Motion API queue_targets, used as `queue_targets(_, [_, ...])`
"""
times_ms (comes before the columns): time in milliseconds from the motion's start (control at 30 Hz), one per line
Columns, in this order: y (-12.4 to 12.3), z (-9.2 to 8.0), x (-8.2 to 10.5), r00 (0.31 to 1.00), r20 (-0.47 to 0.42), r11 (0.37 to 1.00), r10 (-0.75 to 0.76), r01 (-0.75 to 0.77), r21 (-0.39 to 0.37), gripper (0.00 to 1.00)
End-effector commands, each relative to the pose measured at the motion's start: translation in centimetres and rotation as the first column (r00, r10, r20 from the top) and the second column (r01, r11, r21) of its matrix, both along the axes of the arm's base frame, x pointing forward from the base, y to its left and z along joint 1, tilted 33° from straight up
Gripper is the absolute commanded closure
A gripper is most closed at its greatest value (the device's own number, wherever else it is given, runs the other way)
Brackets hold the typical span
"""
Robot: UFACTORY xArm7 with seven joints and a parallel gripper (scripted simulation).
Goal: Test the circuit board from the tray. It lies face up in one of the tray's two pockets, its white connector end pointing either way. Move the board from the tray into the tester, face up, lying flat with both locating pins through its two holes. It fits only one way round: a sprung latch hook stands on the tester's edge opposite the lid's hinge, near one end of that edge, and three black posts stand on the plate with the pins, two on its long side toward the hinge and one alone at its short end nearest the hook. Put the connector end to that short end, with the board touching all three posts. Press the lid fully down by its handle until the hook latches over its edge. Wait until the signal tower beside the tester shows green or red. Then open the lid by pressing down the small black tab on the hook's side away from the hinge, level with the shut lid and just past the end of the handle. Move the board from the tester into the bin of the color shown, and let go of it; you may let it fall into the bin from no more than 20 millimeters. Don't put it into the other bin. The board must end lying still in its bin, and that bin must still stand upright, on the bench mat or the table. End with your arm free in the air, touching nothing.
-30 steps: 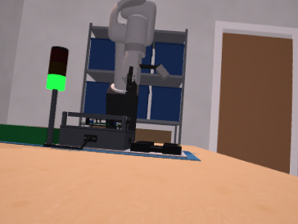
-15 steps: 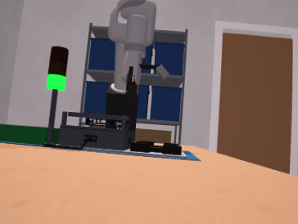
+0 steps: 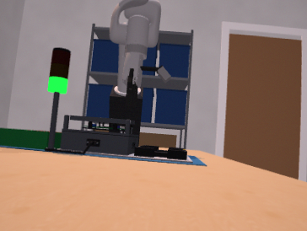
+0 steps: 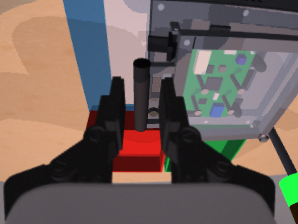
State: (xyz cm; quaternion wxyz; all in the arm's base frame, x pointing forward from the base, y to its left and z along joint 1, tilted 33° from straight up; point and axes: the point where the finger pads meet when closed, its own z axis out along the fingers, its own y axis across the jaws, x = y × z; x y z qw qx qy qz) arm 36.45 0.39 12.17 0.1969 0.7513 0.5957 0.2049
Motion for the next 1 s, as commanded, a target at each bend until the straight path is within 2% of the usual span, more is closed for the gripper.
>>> queue_targets(0, [-1.8, -0.1, -0.4, 1.0, 0.002, 1.0, 0.002, -0.002, 0.003, 0.73])
queue_targets(367, [-4.9, -0.4, -1.1, 1.0, 0.002, 1.0, 0.002, -0.002, 0.003, 0.73])
queue_targets(967, [-5.2, -0.7, -0.9, 1.0, 0.002, 1.0, 0.002, -0.002, 0.001, 0.73])
